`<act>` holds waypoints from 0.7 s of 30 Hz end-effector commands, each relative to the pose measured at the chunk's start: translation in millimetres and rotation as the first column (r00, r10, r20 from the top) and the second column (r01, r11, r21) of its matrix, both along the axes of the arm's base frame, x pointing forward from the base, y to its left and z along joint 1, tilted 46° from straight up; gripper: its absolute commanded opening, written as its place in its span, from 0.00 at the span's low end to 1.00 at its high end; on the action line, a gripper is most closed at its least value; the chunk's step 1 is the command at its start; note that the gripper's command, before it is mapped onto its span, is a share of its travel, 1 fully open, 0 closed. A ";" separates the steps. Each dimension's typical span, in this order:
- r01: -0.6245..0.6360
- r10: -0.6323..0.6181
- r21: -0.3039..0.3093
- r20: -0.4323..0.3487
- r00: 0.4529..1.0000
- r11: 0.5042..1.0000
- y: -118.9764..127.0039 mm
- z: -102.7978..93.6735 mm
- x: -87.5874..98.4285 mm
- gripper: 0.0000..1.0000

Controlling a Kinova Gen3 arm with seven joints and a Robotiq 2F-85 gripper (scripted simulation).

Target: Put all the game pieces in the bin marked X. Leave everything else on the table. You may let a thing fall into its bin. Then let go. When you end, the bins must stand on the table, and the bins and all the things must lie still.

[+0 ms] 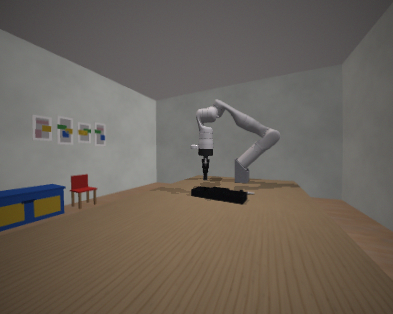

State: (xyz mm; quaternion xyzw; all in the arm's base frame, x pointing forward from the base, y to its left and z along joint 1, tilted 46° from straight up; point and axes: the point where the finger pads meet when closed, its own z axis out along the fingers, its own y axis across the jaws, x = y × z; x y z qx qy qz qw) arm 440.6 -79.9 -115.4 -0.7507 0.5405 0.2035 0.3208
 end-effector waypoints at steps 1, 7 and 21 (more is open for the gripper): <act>-0.095 0.094 0.009 0.094 0.991 0.995 1.9 -1.6 -0.2 0.09; -0.290 0.290 -0.044 0.290 0.912 0.956 1.9 -1.6 -0.2 0.09; -0.593 0.610 -0.260 0.595 0.523 0.762 1.9 -1.5 -0.2 0.09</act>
